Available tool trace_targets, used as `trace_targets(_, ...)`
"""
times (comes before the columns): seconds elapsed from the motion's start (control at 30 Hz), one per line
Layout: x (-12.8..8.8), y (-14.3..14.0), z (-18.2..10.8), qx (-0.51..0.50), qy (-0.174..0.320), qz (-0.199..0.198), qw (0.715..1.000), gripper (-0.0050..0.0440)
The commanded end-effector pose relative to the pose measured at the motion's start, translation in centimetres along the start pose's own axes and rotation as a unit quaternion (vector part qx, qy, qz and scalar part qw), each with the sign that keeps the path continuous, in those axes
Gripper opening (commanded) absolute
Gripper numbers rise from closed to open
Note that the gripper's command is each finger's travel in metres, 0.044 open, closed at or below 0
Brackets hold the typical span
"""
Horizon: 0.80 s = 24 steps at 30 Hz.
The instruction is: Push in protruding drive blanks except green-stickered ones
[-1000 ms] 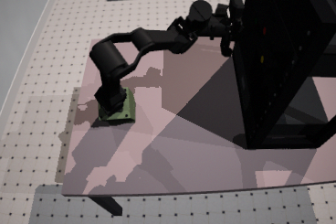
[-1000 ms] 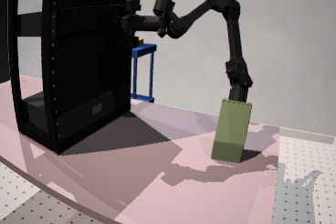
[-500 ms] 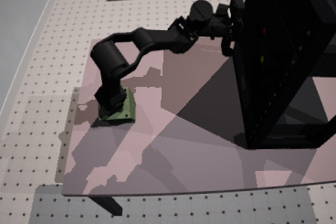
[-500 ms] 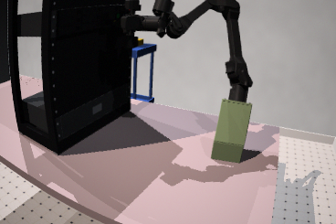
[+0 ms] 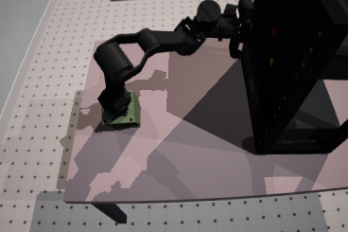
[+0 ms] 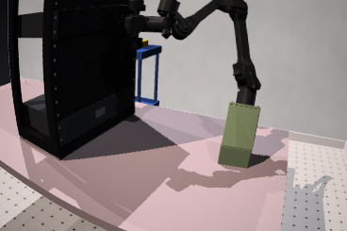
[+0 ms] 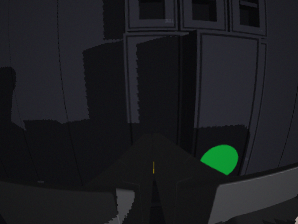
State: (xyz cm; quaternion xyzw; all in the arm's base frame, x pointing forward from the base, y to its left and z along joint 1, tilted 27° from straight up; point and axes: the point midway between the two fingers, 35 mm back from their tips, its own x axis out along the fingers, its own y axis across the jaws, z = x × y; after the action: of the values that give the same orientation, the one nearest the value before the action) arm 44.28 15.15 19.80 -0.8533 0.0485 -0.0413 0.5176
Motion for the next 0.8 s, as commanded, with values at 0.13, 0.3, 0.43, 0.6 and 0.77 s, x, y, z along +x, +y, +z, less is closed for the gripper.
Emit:
trace_targets(0.13,0.47,-1.17,-0.16,0.009,-0.001,-0.013,1.000,0.0000)
trace_targets(0.3,0.53,-1.18,-0.14,0.009,-0.001,-0.013,1.000,0.0000)
trace_targets(0.43,0.53,-1.18,-0.14,0.009,-0.001,-0.013,1.000,0.0000)
trace_targets(0.6,0.53,-1.18,-0.14,0.009,-0.001,-0.013,1.000,0.0000)
trace_targets(0.77,0.53,-1.18,-0.14,0.009,-0.001,-0.013,1.000,0.0000)
